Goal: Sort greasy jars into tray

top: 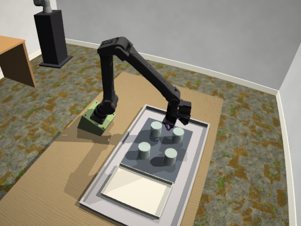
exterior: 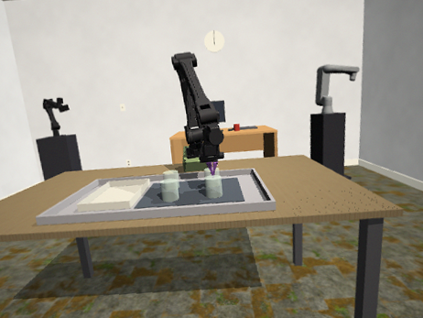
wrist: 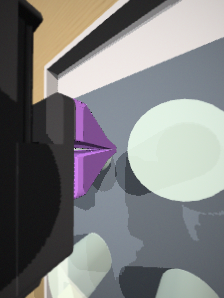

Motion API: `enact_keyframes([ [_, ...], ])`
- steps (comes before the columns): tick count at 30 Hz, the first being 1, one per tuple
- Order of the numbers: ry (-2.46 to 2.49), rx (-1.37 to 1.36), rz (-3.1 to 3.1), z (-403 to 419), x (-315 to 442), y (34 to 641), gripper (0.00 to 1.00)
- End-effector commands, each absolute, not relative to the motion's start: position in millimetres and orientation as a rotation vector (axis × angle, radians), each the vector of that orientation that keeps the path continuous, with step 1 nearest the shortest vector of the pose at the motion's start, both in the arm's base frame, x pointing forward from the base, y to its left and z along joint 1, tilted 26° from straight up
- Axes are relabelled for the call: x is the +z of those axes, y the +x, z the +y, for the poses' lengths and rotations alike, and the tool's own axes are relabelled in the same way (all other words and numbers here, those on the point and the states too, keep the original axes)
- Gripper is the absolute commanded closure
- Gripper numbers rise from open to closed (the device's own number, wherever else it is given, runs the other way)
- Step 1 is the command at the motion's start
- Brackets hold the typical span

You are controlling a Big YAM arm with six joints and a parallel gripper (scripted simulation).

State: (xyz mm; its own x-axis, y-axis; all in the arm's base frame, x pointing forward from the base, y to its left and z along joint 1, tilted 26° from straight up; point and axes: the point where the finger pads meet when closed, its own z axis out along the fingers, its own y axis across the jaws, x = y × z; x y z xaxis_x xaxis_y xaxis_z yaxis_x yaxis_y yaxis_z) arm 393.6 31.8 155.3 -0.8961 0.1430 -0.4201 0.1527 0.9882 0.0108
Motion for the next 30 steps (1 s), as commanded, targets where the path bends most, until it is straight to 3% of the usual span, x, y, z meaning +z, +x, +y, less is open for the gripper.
enact_keyframes([
  [1,0.207,-0.027,2.684,28.6,159.0,398.5,1.0],
  [30,0.207,-0.027,2.684,28.1,160.6,401.7,1.0],
])
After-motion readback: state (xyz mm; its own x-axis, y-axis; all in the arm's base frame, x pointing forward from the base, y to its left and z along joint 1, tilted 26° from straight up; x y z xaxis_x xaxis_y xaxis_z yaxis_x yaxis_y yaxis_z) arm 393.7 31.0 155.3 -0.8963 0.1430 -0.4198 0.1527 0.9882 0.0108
